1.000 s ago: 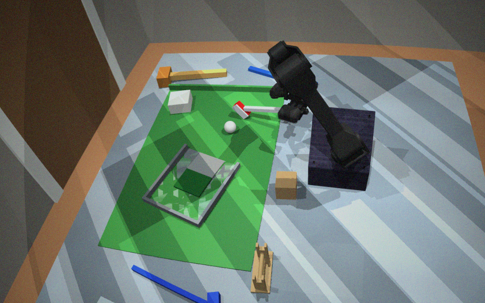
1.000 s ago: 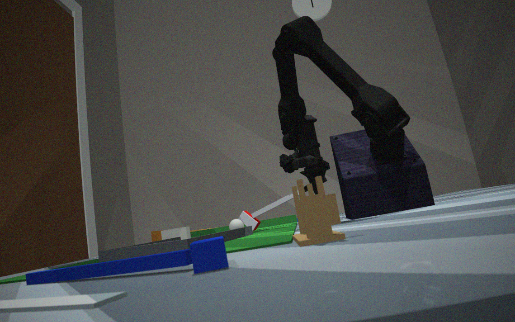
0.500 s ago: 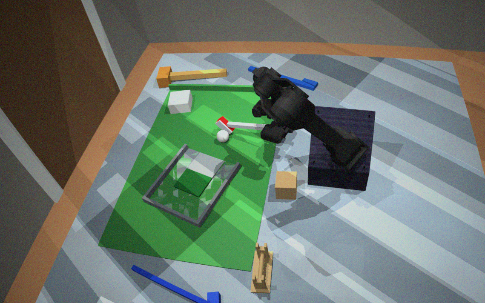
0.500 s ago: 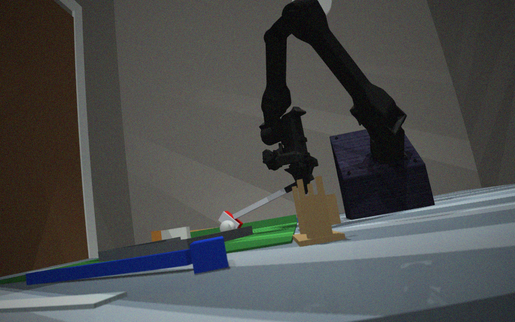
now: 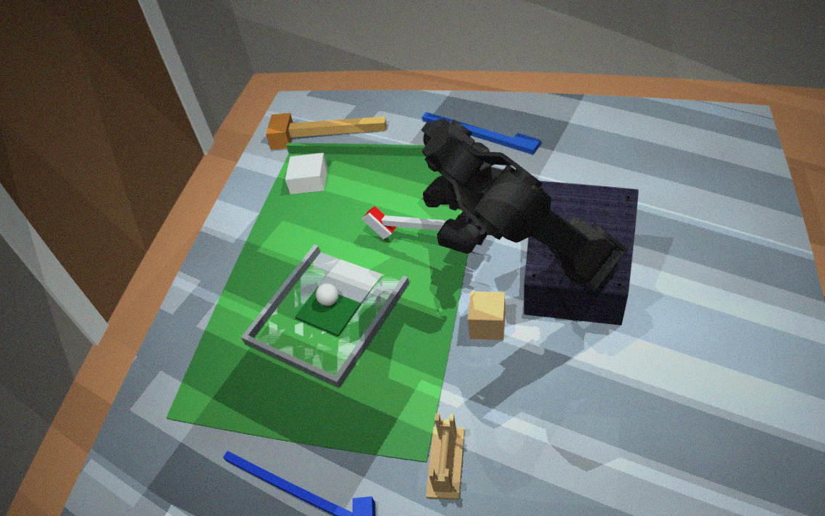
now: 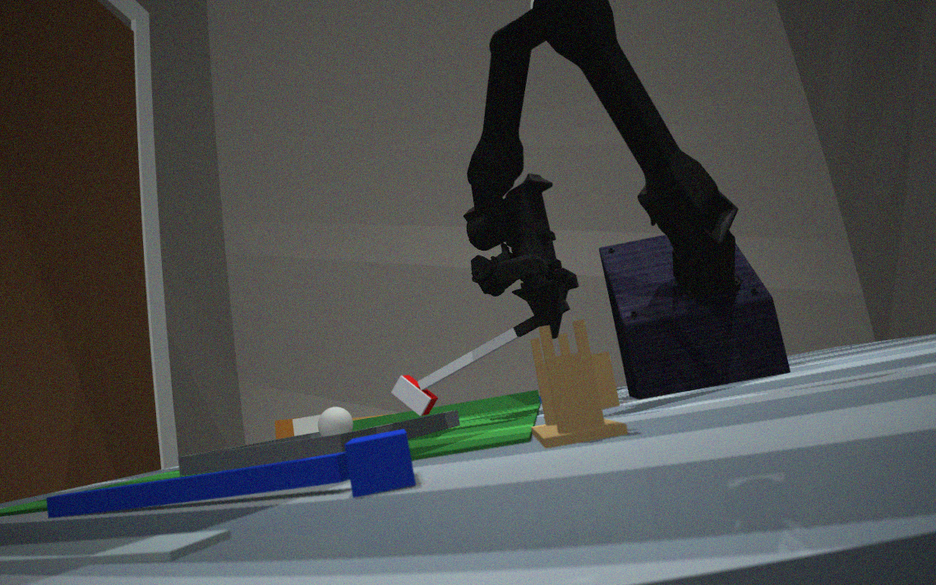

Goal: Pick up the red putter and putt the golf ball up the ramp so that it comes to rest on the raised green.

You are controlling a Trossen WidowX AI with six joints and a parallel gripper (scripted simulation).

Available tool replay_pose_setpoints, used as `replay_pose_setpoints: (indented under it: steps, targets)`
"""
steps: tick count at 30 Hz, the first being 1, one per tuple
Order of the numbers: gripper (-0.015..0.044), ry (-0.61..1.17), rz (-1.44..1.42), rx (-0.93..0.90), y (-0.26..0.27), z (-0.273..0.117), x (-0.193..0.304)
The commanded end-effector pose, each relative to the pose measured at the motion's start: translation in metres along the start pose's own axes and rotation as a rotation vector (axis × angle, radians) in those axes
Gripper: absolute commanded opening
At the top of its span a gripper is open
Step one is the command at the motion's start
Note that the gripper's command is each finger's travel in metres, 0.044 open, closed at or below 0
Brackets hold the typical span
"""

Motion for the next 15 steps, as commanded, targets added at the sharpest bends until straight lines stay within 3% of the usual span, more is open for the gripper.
replay_pose_setpoints:
  steps: [1,15]
  targets:
    - [0.0,-0.022,-0.014,0.009,0.0007,-0.0297,-0.0031]
    - [0.0,-0.015,-0.004,0.003,0.0001,-0.0308,-0.0015]
Point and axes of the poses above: the point midway between the two fingers, 35 mm back from their tips, its own z axis out along the fingers, its own y axis across the jaws, x = y × z, the point moved 1 cm from there along -z, back along the fingers, and after that the axes turned 2 degrees about -z, right-handed, at the moved point
